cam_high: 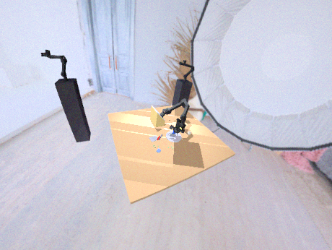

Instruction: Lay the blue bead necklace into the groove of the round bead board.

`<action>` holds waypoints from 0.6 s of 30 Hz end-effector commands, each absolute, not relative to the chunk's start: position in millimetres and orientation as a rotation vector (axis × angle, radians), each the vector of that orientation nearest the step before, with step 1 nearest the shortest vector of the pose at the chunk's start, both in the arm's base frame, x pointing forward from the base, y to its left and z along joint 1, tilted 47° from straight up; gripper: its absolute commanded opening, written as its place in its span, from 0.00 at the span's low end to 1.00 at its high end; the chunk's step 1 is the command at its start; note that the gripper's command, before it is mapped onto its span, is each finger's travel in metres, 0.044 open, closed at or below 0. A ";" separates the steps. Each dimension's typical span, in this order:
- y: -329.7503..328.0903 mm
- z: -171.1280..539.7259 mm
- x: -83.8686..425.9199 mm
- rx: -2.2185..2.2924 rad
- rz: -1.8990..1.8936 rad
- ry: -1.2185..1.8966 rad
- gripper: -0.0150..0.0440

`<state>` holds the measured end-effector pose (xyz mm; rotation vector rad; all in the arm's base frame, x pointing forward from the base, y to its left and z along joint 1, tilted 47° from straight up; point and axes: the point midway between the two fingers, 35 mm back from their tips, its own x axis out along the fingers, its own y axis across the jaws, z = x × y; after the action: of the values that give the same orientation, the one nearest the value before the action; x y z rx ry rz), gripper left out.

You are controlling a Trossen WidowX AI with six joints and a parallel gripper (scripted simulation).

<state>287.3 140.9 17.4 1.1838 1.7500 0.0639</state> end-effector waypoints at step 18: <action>125.1 29.8 286.5 1.187 0.062 1.755 1.00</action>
<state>285.9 127.8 26.9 1.1856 1.7589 0.0551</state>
